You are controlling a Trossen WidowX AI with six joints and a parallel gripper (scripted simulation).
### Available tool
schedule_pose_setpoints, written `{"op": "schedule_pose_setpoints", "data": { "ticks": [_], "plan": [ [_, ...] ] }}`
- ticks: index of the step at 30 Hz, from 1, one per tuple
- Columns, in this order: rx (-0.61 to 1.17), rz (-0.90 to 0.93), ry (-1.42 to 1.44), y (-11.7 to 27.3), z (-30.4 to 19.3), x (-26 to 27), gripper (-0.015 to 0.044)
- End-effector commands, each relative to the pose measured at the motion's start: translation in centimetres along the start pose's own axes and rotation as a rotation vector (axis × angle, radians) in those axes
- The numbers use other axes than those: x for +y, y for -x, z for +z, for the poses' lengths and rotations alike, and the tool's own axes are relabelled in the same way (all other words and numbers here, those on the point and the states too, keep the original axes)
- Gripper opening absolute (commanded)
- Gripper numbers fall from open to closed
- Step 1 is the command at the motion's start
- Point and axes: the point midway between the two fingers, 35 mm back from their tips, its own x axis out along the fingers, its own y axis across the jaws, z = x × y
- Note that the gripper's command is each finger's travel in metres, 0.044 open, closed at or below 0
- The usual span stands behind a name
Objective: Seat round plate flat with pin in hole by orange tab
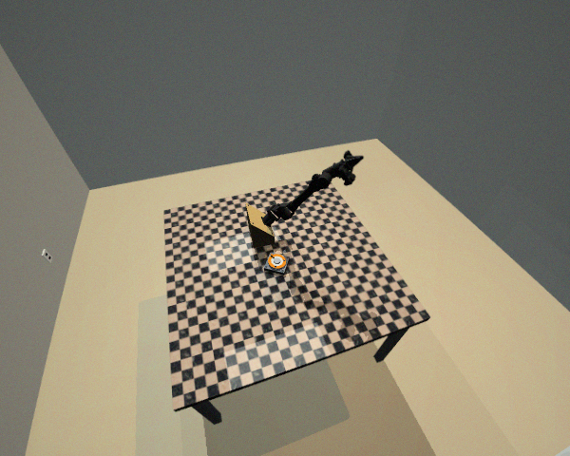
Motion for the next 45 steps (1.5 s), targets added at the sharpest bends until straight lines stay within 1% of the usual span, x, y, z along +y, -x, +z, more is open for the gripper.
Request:
{"op": "schedule_pose_setpoints", "data": {
  "ticks": [1,2,4,8,10,11,13,15,19,22,24,26,28,31,34,36,39,42,45],
  "plan": [
    [0.043,-0.119,0.204,0.6,-2.2,-5.9,0.0],
    [0.032,-0.135,0.239,0.8,-2.3,-6.8,0.0],
    [0.04,-0.213,0.398,1.6,-2.9,-11.0,0.0],
    [0.077,-0.335,0.633,3.0,-2.7,-17.0,0.0],
    [0.107,-0.352,0.689,3.4,-2.8,-18.0,0.0],
    [0.137,-0.383,0.765,3.9,-2.7,-19.6,0.0],
    [0.173,-0.48,0.941,5.3,-1.3,-23.7,0.0],
    [0.193,-0.549,1.057,6.3,0.2,-26.3,0.0],
    [0.219,-0.636,1.199,8.0,2.6,-29.3,0.0],
    [0.24,-0.773,1.401,10.0,6.9,-32.5,0.0],
    [0.247,-0.854,1.511,11.2,9.7,-33.7,0.0],
    [0.243,-0.878,1.55,11.5,10.7,-33.9,0.0],
    [0.228,-0.947,1.658,12.3,13.7,-34.3,0.0],
    [0.215,-1.102,1.825,14.3,19.1,-34.3,0.0],
    [0.202,-1.189,1.906,15.4,22.0,-33.7,0.0],
    [0.175,-1.316,2.008,17.0,25.9,-32.3,0.0],
    [0.135,-1.46,2.103,18.7,29.8,-29.9,0.0],
    [0.101,-1.565,2.157,19.9,32.3,-27.9,0.0],
    [0.029,-1.759,2.228,22.2,36.2,-23.7,0.0]
  ]
}}
